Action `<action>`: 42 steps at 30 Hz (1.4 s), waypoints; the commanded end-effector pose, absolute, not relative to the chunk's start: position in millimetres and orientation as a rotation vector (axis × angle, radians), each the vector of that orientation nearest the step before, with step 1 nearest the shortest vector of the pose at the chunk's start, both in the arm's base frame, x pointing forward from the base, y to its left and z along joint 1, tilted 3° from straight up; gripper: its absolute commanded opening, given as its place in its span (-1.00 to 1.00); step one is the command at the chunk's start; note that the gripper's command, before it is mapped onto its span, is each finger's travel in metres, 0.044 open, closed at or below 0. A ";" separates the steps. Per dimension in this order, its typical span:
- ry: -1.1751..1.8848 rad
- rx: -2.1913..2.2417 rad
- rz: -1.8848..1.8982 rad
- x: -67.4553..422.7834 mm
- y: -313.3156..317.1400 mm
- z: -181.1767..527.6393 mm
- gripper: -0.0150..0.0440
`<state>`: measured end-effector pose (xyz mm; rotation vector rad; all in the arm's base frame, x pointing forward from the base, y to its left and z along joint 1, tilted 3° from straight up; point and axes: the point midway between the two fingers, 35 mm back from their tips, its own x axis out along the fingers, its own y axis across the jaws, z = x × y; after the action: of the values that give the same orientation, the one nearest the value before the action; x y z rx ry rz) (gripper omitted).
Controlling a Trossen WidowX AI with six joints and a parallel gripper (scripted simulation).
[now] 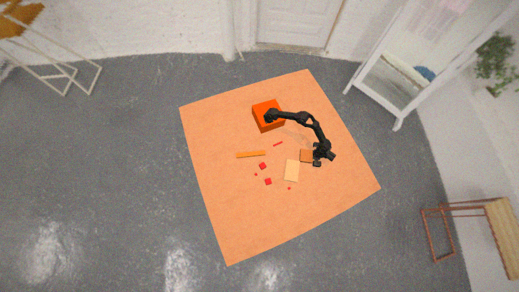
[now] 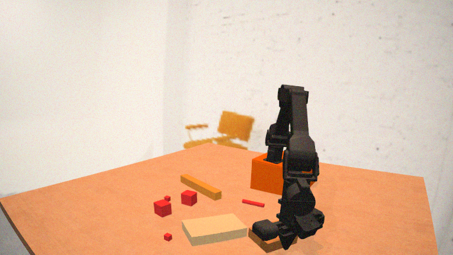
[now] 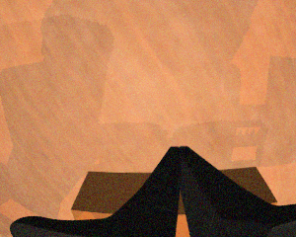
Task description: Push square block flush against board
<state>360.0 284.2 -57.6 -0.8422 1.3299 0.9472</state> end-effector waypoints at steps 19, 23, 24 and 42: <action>1.331 -0.847 0.947 351.0 257.5 -58.8 -0.49; 1.332 -0.847 0.947 349.1 253.0 -59.2 -0.49; 1.332 -0.847 0.947 348.6 251.9 -59.4 -0.49; 1.334 -0.848 0.946 338.4 231.3 -61.6 -0.49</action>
<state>342.5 238.9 -59.2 -0.8406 1.3220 0.9480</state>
